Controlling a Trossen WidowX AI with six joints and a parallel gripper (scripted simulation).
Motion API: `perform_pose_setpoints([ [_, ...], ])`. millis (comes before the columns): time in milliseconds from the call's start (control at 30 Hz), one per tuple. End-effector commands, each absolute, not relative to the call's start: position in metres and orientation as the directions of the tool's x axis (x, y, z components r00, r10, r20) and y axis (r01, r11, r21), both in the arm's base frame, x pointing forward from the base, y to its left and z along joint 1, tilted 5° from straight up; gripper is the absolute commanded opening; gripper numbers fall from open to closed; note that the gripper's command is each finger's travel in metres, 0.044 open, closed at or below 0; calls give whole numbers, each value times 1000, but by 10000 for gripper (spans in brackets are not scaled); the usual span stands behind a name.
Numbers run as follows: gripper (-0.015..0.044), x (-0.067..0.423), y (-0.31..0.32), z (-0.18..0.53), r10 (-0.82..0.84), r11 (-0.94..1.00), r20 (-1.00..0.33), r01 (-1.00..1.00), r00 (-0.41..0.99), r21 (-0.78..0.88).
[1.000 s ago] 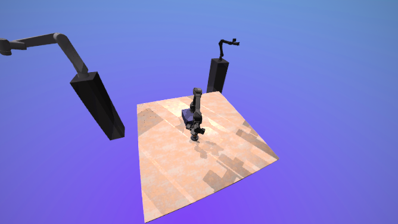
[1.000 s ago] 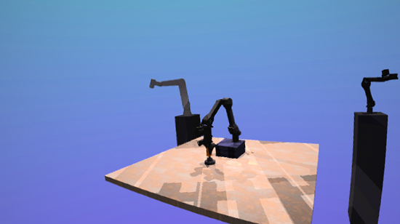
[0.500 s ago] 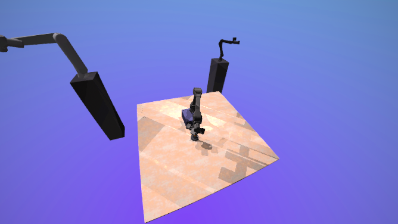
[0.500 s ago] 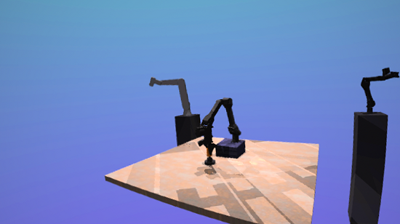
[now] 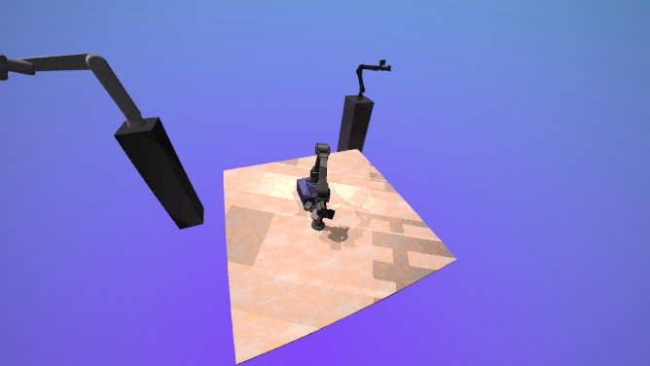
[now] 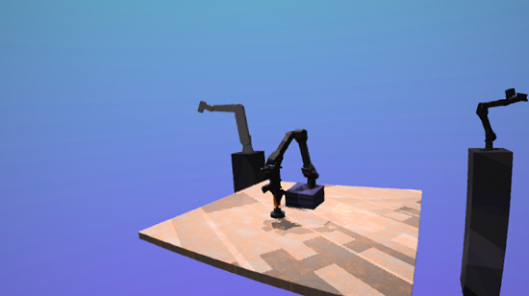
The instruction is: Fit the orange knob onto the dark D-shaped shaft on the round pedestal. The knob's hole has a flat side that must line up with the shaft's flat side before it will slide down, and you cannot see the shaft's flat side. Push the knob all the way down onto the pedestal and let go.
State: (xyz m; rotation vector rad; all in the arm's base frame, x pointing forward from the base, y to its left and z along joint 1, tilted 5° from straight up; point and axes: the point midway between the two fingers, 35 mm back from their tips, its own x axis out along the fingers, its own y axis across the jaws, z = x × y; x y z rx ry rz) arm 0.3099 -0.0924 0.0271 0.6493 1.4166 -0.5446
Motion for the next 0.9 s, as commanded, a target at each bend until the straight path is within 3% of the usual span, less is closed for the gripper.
perform_pose_setpoints([
  [0, 0, 312, -93, 30, 33, 644, -995, 760, 94, 93],
  [100, 0, 315, -94, 30, 32, 576, -995, 812, 94, 95],
  [867, 0, 310, -93, 25, 33, 576, -995, 812, 93, 95],
])
